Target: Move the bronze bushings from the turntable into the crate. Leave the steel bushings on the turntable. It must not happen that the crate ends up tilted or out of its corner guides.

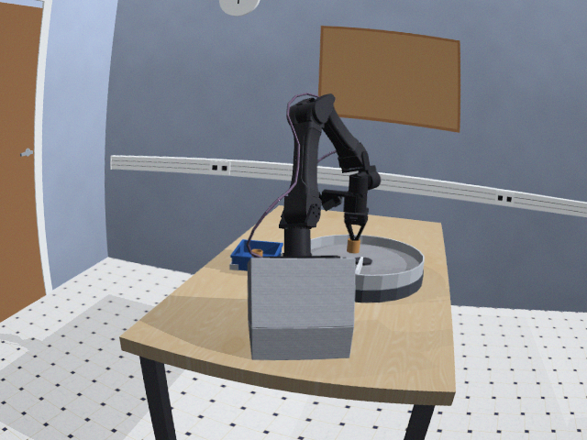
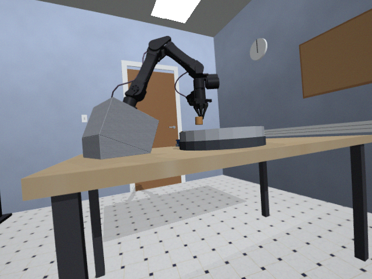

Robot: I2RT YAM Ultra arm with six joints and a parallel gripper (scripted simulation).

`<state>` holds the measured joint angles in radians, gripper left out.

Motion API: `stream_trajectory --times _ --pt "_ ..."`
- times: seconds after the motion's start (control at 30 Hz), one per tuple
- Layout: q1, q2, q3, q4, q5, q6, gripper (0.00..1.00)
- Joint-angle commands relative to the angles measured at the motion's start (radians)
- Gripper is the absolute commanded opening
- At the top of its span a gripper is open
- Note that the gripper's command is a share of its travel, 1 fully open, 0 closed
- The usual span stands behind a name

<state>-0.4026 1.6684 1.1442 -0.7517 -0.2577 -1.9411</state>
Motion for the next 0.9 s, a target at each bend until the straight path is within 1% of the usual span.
stream_trajectory --times 0.0,0.33,0.43,0.67,0.8,0.87 --pt "-0.019 -0.024 0.028 -0.026 -0.015 -0.005 0.0" --pt "-0.011 -0.028 0.027 -0.026 -0.013 0.012 0.0" --pt "0.019 -0.033 0.024 -0.026 -0.005 0.024 0.0" --pt "0.088 -0.052 -0.017 -0.025 0.027 0.091 0.0" --pt "0.157 -0.067 -0.004 -0.025 0.046 0.157 0.0" --pt "0.157 -0.067 -0.004 -0.025 0.046 0.157 0.0"
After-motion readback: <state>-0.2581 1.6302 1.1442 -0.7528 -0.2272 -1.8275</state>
